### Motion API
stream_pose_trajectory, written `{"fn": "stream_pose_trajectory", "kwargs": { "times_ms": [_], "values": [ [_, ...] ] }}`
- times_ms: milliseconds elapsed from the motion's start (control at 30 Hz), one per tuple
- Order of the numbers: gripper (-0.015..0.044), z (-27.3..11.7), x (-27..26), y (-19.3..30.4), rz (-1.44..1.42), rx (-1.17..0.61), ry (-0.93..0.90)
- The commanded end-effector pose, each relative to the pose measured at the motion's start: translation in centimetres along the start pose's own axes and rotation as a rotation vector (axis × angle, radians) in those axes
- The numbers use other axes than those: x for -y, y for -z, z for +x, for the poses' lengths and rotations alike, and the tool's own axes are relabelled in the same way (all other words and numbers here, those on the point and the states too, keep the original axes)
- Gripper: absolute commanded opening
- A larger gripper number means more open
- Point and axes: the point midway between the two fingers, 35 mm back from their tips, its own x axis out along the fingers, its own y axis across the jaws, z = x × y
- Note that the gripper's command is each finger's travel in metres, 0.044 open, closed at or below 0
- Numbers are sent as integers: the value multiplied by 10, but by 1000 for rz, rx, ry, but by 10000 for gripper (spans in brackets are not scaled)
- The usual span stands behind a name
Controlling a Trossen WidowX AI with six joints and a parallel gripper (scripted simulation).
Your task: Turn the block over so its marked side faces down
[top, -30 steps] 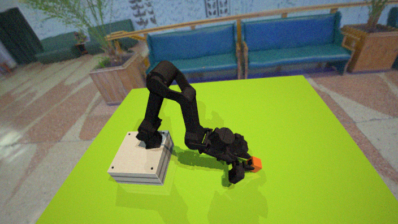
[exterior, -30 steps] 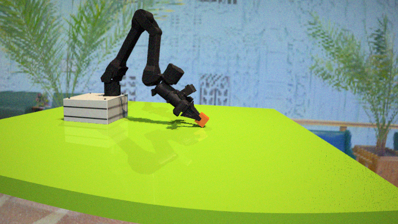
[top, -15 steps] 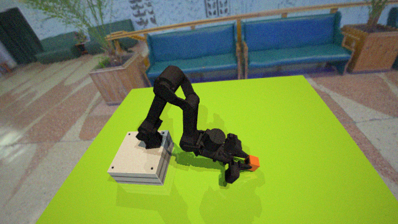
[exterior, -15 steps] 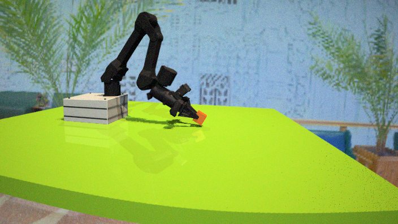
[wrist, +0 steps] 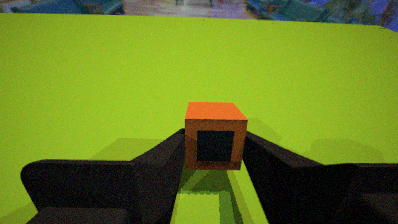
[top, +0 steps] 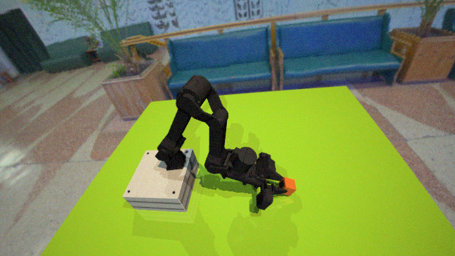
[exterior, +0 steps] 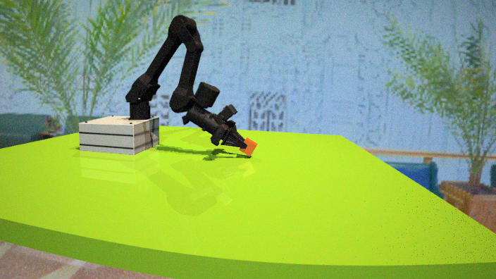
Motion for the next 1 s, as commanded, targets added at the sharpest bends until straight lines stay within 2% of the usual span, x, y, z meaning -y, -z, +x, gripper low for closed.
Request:
{"fn": "stream_pose_trajectory", "kwargs": {
  "times_ms": [0,333,967],
  "values": [
    [184,0,-1,0,5,3,-4],
    [440,0,-1,0,5,3,-4],
    [440,0,-1,0,5,3,-4]
  ]
}}
